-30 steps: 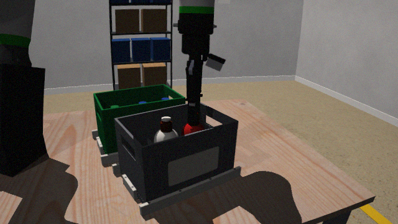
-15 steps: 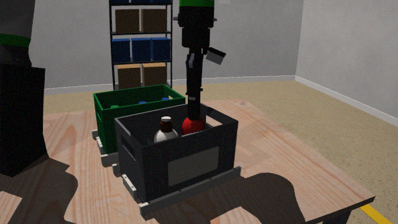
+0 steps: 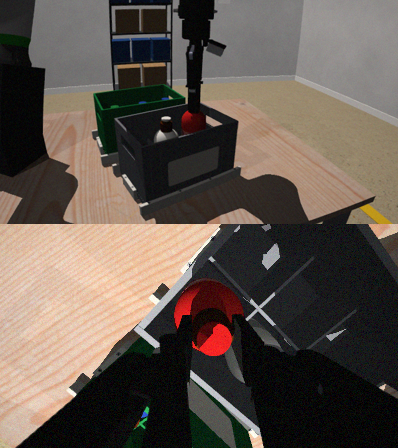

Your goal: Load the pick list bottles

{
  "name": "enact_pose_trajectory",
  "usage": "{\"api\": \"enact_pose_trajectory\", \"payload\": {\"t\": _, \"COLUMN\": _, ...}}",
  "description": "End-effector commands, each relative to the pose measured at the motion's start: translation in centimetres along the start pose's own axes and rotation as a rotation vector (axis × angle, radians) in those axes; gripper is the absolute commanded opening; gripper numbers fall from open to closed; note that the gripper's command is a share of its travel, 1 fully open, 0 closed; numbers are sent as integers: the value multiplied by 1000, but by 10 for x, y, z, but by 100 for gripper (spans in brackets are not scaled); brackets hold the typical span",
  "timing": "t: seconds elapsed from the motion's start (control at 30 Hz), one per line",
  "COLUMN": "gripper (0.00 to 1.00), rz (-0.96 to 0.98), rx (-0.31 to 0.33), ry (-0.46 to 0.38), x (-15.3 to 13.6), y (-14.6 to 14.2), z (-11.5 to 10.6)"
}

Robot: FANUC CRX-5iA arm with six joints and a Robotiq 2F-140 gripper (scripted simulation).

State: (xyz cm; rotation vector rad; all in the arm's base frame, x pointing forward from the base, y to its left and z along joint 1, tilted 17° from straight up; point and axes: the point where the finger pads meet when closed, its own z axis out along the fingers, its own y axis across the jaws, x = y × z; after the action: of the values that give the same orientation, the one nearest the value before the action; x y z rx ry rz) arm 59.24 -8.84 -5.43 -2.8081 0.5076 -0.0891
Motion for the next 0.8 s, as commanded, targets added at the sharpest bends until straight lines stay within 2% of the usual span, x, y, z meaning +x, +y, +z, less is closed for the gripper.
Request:
{"api": "enact_pose_trajectory", "payload": {"t": 0.0, "gripper": 10, "rz": 0, "rx": 0, "ry": 2, "x": 1, "y": 0, "z": -5}}
{"api": "enact_pose_trajectory", "payload": {"t": 0.77, "gripper": 10, "rz": 0, "rx": 0, "ry": 2, "x": 1, "y": 0, "z": -37}}
